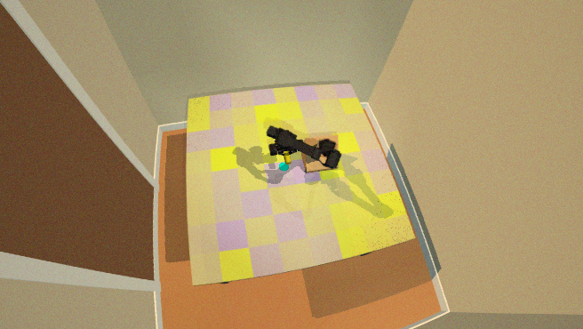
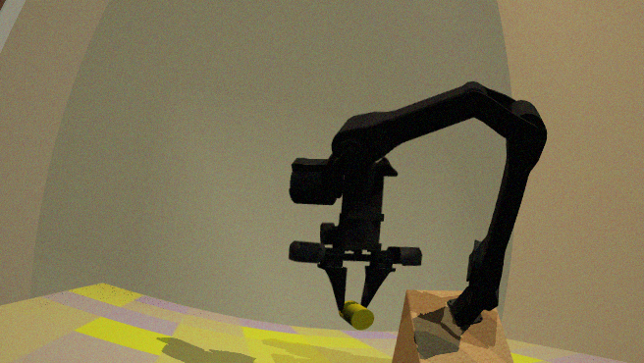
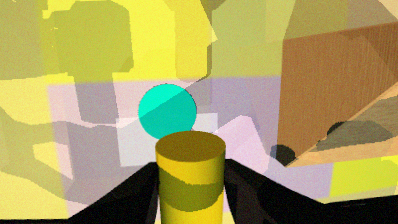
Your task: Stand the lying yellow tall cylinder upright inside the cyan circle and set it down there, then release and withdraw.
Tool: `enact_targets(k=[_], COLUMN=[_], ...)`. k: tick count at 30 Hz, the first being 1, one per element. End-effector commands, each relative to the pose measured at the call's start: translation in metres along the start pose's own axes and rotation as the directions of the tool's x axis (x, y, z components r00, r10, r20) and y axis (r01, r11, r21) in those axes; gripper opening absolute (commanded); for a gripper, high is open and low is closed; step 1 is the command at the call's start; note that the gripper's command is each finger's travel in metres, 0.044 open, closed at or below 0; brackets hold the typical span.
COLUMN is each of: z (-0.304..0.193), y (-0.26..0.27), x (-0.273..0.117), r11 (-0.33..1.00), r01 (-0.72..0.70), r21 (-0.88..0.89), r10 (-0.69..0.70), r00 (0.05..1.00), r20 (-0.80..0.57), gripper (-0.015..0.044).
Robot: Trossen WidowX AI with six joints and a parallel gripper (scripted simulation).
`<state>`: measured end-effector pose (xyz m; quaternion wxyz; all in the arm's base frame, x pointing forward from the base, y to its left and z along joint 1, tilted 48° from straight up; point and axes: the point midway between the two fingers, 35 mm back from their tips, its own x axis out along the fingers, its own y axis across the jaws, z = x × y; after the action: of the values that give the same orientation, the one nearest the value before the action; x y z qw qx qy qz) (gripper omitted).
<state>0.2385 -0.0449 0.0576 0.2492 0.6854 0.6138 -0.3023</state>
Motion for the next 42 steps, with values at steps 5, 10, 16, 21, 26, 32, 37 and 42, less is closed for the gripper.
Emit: enact_targets(k=[5,10,16,21,26,32,37,42], z=[-0.001,-0.001,-0.001,-0.002,-0.002,-0.002,-0.002,-0.002], y=[-0.003,-0.005,-0.007,-0.008,-0.009,-0.011,-0.012,-0.013], x=[0.003,0.005,0.008,0.01,0.011,0.013,0.014,0.016], r11=[0.999,0.998,0.996,0.993,0.991,0.988,0.985,0.982], r01=[0.039,0.062,0.088,0.108,0.126,0.146,0.161,0.175], r21=[0.015,0.021,0.03,0.037,0.045,0.054,0.062,0.07], r10=[-0.04,-0.064,-0.091,-0.112,-0.132,-0.154,-0.171,-0.187], r00=[0.998,0.995,0.99,0.984,0.977,0.968,0.958,0.947], r20=[0.046,0.073,0.107,0.136,0.165,0.2,0.23,0.259], gripper=[0.0105,0.0105,0.0105,0.0105,0.0105,0.0105,0.0105,0.0105])
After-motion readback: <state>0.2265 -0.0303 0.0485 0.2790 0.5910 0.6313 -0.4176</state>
